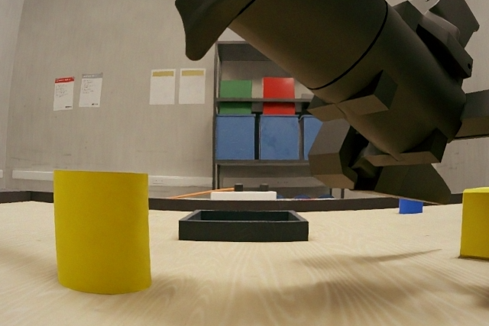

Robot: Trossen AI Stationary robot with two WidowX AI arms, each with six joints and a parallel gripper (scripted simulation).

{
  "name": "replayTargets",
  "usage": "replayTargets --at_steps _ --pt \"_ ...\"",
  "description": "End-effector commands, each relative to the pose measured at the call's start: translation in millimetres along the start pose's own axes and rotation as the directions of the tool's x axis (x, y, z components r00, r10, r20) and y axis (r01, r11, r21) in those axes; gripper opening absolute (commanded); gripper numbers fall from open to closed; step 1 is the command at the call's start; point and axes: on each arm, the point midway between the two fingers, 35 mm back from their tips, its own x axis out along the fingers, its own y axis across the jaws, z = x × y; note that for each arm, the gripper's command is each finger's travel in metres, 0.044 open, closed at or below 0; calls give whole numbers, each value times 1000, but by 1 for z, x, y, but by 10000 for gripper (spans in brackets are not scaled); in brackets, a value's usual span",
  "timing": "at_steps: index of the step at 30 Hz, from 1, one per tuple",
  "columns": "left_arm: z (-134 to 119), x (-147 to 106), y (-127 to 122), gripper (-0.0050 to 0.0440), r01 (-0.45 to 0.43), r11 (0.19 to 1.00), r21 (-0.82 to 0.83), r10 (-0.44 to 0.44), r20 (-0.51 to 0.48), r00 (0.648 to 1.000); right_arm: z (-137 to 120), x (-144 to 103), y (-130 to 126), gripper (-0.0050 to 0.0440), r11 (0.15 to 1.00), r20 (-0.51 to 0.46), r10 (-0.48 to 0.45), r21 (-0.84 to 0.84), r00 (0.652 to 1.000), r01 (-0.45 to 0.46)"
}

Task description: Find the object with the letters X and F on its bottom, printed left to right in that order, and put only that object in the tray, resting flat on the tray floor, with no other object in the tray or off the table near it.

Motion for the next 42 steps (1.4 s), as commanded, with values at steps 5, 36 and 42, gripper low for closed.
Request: replayTargets --at_steps 5,36,42 --pt "13 4 -11 400 21 1000 -14 -20 21 1000 2 0 1 -50 1000 2 0 -4 1000 0" --pt "21 28 -10 277 22 999 -23 -21 30 999 2 0 1 -50 1000 2 0 -4 1000 0" --pt "21 28 -10 244 22 999 -23 -21 30 999 2 0 1 -50 1000 2 0 -4 1000 0"
